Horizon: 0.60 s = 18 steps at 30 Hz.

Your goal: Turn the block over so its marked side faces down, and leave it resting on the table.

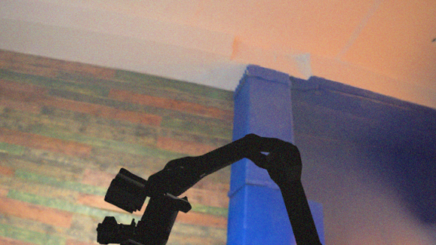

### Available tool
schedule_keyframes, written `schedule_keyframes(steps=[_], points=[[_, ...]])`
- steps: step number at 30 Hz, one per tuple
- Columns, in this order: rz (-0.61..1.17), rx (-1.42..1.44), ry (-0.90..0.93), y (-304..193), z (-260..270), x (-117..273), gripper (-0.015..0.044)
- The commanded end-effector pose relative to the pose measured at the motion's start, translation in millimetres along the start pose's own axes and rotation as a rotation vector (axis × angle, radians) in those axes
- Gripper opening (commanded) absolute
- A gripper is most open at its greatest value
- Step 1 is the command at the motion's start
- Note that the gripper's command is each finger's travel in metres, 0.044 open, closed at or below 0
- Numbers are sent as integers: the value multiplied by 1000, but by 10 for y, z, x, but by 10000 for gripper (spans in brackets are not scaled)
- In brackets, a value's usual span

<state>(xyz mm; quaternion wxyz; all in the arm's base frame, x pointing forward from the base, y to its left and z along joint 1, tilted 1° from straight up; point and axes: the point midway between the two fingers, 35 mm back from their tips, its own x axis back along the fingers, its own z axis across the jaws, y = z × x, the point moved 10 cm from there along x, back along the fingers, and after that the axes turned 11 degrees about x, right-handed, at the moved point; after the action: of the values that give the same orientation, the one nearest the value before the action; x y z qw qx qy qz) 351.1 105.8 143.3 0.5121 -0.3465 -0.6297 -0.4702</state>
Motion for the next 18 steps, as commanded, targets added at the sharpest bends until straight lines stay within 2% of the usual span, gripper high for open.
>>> schedule_keyframes(steps=[1,18], points=[[-54,-6,-16,-72,11,-5,0],[-279,-12,-57,-360,59,-17,0]])
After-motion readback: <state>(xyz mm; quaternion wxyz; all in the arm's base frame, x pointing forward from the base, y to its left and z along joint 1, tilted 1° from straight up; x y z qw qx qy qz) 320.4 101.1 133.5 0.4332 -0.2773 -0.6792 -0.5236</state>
